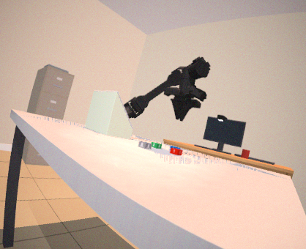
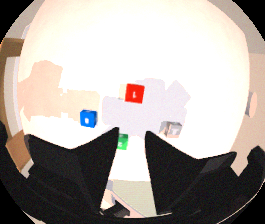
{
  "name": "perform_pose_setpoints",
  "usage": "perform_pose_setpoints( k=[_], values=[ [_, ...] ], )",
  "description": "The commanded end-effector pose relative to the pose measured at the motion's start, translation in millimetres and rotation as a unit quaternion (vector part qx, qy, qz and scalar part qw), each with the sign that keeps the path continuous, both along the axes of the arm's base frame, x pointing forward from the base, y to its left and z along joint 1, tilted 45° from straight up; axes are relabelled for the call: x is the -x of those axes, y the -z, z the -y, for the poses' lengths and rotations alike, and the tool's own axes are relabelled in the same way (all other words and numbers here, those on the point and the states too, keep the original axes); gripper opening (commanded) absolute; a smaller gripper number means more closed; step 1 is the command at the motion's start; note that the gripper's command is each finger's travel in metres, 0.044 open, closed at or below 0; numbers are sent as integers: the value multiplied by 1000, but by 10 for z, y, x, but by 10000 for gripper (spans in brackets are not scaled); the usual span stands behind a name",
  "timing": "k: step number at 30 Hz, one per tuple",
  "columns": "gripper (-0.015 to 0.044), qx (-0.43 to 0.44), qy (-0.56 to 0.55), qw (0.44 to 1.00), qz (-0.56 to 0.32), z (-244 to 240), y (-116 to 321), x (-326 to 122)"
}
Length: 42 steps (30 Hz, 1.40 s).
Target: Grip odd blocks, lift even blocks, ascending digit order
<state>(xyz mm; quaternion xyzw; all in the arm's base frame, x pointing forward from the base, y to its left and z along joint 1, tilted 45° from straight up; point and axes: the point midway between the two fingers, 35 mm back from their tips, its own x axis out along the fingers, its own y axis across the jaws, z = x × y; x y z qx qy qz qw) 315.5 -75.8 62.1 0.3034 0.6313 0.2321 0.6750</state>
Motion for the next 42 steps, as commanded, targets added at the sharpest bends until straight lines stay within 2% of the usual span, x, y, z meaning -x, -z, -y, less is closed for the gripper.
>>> perform_pose_setpoints(
  k=[1, 6, 12, 18, 23, 42],
  values=[
    [120, 2, 2, 1000, -2, -42, -62, 363],
    [120, 1, 2, 1000, -3, -200, -88, 886],
    [120, 1, 2, 1000, -3, -226, -87, 953],
    [278, 1, 2, 1000, -3, -715, 420, 872],
    [400, 0, 2, 1000, -3, -794, 486, 878],
    [400, 0, 2, 1000, -2, -965, 663, 850]
  ],
)
